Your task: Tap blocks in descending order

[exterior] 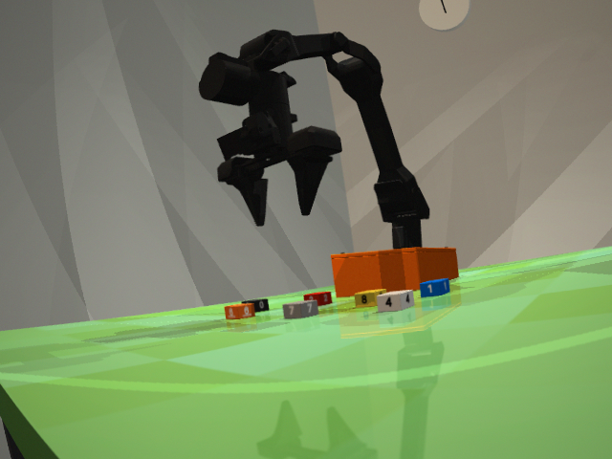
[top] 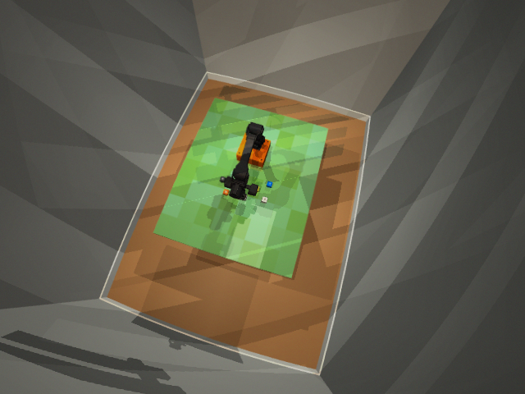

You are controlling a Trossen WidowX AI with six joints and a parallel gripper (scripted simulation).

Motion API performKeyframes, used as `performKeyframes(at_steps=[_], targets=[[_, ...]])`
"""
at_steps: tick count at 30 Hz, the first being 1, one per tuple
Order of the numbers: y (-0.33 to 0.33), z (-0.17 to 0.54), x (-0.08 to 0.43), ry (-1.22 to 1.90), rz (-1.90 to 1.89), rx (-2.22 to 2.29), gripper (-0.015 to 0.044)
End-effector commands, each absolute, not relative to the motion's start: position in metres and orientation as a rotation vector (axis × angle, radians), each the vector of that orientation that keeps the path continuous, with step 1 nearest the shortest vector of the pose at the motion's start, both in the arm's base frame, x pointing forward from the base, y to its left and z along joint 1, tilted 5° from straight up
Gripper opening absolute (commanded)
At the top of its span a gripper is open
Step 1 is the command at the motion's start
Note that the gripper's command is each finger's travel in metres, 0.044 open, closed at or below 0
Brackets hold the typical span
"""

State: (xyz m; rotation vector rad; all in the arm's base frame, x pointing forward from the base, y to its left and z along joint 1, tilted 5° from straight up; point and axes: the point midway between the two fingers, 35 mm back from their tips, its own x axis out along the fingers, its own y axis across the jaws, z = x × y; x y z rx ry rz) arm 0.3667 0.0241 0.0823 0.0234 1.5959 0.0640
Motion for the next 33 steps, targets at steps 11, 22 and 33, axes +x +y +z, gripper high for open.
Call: performKeyframes(at_steps=[11, 22, 33], targets=[[-0.079, 0.076, 0.369, 1.597, 0.061, 0.012, 0.0400], [-0.082, 0.076, 0.369, 1.597, 0.061, 0.012, 0.0400], [-0.082, 0.076, 0.369, 1.597, 0.061, 0.012, 0.0400]])
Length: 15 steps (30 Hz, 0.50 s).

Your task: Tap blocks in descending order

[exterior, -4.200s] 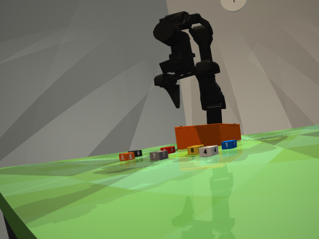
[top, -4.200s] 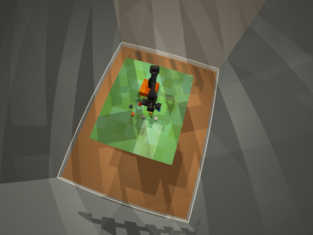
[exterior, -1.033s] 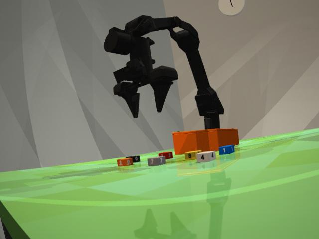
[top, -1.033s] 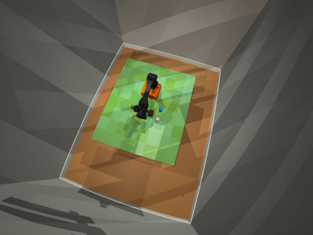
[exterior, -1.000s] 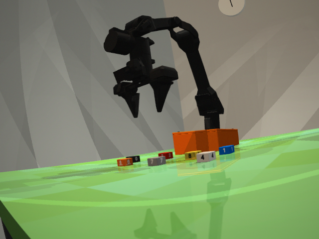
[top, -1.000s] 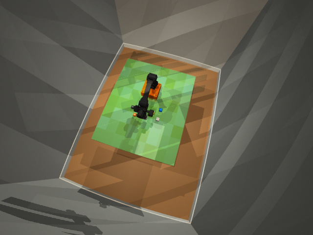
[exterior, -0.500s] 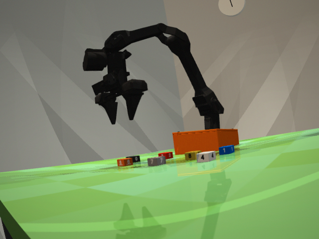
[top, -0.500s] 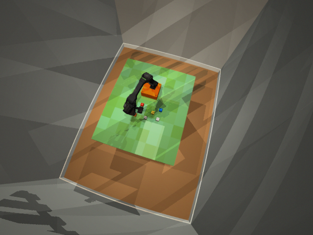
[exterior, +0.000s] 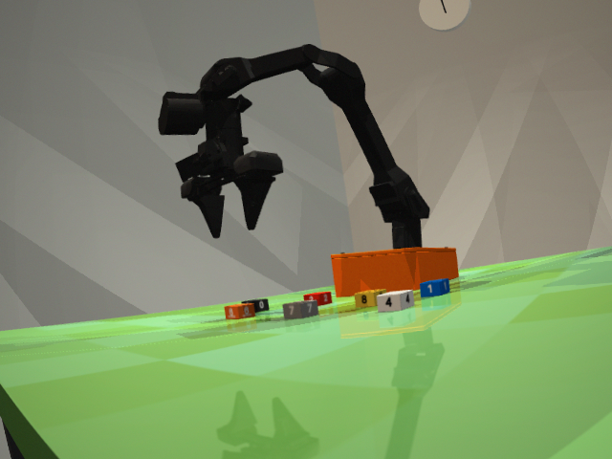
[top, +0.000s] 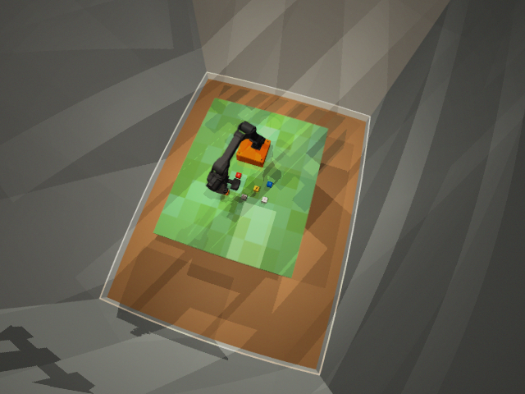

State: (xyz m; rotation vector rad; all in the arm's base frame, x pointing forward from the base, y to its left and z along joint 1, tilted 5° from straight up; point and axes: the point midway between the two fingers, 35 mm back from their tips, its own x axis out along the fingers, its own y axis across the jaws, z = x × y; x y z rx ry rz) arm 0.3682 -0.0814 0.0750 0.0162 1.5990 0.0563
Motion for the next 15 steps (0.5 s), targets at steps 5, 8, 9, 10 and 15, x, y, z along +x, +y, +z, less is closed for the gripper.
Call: performKeyframes(at_steps=[5, 8, 9, 10, 15], targets=[[-0.054, 0.079, 0.362, 1.597, 0.062, 0.014, 0.0400], [0.001, 0.084, 0.340, 1.598, 0.066, 0.017, 0.0400], [0.015, 0.085, 0.332, 1.598, 0.067, 0.018, 0.0400], [0.029, 0.086, 0.324, 1.599, 0.068, 0.020, 0.0400], [0.078, 0.086, 0.281, 1.604, 0.073, 0.025, 0.0400]])
